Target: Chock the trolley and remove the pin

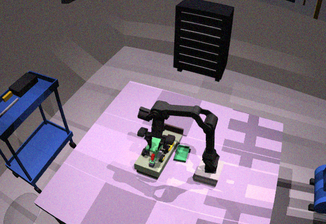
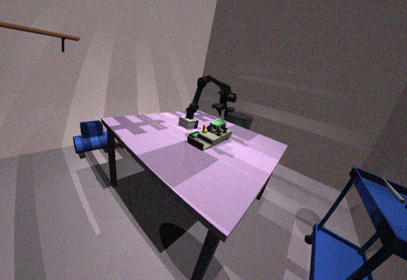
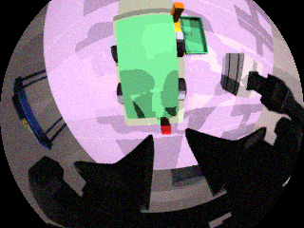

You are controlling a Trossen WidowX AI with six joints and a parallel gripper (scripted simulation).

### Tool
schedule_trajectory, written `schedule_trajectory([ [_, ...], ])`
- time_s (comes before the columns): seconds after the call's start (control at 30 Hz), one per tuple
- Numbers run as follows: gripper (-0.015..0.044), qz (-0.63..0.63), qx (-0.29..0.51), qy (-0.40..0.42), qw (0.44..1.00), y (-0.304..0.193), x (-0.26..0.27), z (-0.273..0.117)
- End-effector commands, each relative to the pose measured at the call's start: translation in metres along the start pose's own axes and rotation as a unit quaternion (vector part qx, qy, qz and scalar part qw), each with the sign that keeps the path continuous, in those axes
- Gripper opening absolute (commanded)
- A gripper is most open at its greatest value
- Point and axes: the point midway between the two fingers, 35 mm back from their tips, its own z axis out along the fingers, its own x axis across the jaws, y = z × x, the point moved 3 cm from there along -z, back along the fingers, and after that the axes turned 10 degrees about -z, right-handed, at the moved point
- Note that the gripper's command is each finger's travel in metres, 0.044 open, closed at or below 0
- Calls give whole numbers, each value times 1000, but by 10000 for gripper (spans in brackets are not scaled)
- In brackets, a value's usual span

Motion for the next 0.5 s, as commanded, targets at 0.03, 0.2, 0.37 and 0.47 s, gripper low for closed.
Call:
schedule_trajectory([
  [0.03,190,45,9,-3,999,-7,2,1],
  [0.2,190,45,9,-3,999,-7,2,1],
  [0.37,190,45,9,-3,999,-7,2,7],
  [0.47,190,45,9,-3,999,-7,2,12],
])
